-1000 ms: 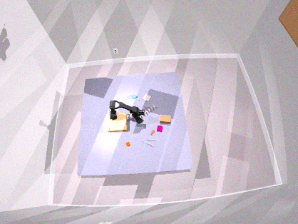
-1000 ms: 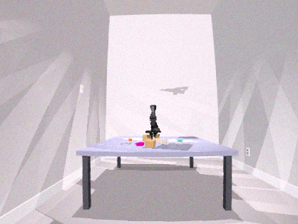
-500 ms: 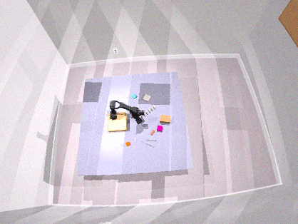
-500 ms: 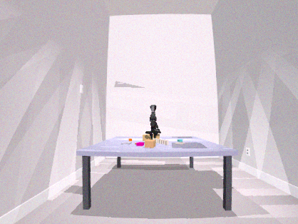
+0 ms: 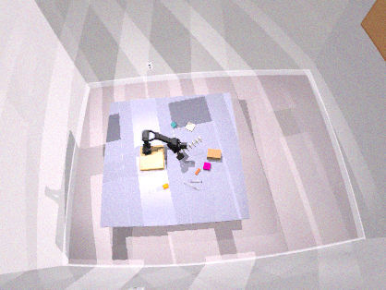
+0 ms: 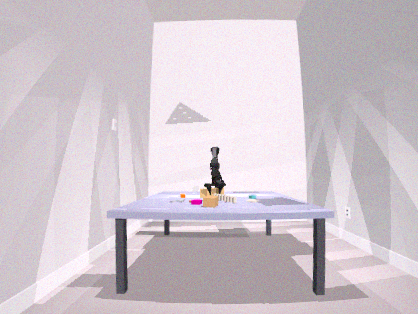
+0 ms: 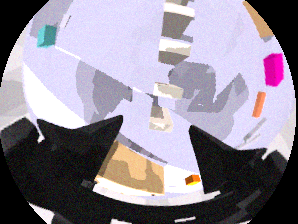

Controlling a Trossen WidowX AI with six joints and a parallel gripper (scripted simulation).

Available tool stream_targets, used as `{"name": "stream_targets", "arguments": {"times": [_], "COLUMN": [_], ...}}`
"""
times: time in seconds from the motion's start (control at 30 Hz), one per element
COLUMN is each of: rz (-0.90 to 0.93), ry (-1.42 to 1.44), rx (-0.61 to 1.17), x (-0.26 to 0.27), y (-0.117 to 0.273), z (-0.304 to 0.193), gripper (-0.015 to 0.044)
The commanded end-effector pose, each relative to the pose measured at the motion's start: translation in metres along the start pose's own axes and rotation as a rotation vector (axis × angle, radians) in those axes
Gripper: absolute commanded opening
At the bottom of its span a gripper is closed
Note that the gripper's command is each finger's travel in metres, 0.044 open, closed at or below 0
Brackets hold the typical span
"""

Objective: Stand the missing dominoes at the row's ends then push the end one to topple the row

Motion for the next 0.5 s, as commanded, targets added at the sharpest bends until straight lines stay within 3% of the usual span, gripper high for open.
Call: {"name": "stream_targets", "arguments": {"times": [0.0, 0.17, 0.37, 0.47], "rz": [-0.013, -0.013, -0.013, -0.012], "ry": [-0.001, -0.003, -0.003, -0.158], "rx": [-0.018, -0.018, -0.018, -0.018], "x": [-0.006, 0.0, 0.0, 0.0], "y": [0.048, 0.121, 0.125, 0.118], "z": [0.008, 0.0, 0.0, -0.003], "gripper": [0.044, 0.044, 0.044, 0.0361]}}
Point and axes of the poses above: the point midway between the two fingers, 35 mm back from their tips, its own y axis back along the fingers, its own x axis across the jaws, z = x × y, the point moved 1 cm from there along y, back along the fingers, and after that the axes turned 3 degrees about y, right-handed, at the moved point
